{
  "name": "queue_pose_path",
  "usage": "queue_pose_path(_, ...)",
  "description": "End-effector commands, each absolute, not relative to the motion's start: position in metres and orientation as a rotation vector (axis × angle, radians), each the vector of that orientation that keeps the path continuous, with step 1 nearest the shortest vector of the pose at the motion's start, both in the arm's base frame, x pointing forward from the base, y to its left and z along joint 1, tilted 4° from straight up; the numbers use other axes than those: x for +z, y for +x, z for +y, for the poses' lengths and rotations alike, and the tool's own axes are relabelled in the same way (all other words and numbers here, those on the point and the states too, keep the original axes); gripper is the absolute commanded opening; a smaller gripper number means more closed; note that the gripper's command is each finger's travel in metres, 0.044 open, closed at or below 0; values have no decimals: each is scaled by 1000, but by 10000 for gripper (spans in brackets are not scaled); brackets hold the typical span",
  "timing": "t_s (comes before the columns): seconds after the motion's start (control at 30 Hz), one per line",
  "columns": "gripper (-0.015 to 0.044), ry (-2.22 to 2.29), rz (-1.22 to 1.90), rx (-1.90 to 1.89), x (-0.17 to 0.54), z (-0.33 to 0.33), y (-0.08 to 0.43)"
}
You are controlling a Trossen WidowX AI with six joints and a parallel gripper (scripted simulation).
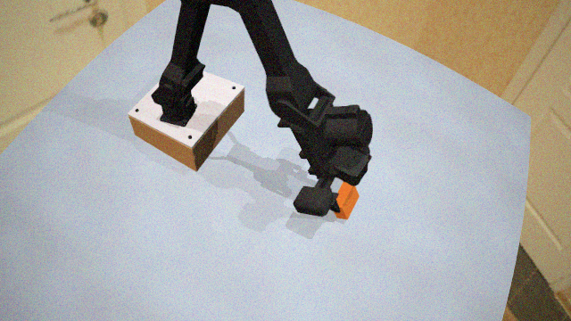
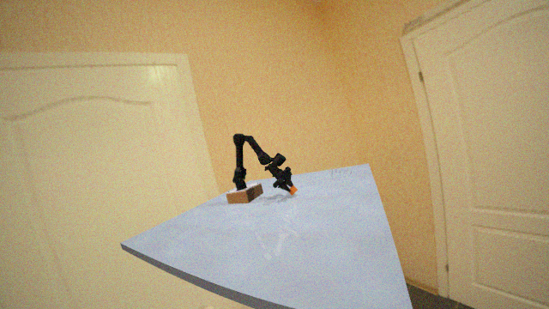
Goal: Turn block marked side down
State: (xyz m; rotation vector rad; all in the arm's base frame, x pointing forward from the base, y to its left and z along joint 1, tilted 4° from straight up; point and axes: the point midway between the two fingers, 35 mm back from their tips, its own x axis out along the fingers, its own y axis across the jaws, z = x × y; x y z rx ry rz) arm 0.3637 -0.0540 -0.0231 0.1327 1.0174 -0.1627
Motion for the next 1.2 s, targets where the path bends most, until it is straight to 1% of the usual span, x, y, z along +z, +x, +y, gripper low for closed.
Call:
queue_pose_path(0.0, 0, 134, 993, -169, -20, -55, 364)
queue_pose_path(0.57, 0, 109, 773, -180, -54, -56, 380)
queue_pose_path(1.17, 0, 90, 533, -190, -64, -54, 370)
